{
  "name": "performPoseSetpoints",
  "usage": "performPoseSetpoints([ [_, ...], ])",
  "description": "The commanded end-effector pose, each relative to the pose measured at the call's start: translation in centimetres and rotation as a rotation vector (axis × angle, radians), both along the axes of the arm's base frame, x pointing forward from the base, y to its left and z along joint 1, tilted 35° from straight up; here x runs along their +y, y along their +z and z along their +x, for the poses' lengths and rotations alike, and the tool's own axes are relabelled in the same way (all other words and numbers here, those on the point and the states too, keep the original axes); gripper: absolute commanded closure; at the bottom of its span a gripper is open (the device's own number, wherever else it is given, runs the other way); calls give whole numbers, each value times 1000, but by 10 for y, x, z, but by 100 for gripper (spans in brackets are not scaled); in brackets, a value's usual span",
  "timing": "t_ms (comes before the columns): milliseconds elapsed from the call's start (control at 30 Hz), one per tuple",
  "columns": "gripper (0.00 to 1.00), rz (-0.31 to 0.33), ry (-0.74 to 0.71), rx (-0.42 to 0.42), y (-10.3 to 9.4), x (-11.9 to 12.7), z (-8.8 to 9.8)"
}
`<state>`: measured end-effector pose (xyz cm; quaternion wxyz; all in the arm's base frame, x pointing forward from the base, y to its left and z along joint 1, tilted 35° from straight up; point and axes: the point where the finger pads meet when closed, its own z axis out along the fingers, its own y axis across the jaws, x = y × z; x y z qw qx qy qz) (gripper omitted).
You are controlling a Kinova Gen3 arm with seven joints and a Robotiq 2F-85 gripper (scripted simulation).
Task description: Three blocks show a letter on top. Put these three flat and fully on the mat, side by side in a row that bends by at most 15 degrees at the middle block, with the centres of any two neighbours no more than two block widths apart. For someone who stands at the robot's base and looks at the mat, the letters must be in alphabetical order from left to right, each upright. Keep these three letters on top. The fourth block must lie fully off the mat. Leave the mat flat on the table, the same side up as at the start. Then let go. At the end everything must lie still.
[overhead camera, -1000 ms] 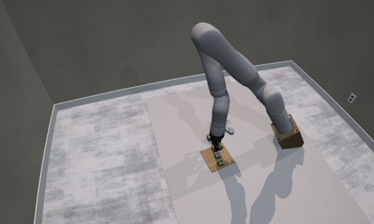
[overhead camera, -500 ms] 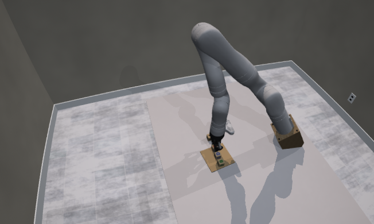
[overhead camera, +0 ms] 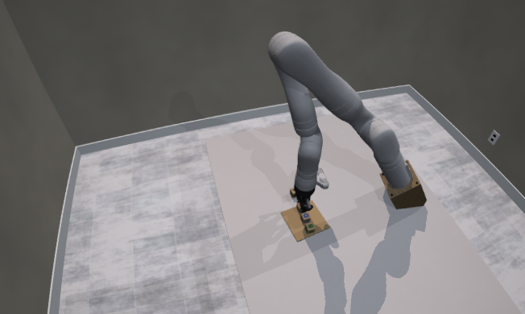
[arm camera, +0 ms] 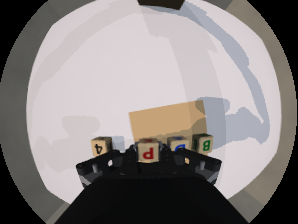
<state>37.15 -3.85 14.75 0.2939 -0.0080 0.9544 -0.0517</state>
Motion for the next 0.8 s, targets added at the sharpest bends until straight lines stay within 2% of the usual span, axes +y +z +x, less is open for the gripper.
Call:
performPoseSetpoints([
  [0,74,0,0,0,0,0,0],
  [767,74,0,0,0,-3,0,2],
])
